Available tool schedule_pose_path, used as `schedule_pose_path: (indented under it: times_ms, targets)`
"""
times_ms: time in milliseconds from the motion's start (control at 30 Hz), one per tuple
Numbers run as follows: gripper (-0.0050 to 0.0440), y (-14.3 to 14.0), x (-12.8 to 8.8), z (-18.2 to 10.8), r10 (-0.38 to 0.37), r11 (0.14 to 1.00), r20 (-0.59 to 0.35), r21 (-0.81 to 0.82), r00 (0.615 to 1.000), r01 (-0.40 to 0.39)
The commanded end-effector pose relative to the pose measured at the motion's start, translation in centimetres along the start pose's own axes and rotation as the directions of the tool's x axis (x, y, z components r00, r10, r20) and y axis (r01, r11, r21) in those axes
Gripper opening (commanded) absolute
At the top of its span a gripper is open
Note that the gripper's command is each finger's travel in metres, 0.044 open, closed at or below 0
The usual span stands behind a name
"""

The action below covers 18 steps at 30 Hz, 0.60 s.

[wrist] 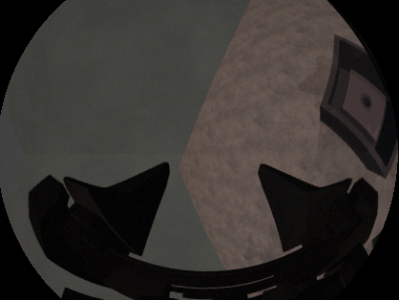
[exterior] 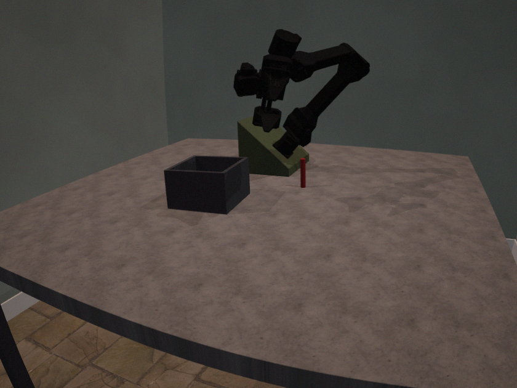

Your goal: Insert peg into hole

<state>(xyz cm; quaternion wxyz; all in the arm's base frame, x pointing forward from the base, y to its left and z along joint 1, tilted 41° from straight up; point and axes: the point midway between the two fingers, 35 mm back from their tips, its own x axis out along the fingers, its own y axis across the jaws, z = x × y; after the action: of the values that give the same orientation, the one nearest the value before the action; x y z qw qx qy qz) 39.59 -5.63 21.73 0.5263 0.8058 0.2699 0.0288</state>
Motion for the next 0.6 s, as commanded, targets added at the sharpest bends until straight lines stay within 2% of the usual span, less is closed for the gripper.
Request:
schedule_pose_path:
  times_ms: [0,533,567]
  targets:
    - [0.04,0.0,0.0,0.0,0.0,1.0,0.0,0.0,1.0,0.0]
    - [0.04,0.0,0.0,0.0,0.0,1.0,0.0,0.0,1.0,0.0]
    - [0.0424,-0.15,-0.07,0.06,-0.007,1.0,0.005,-0.002,1.0,0.007]
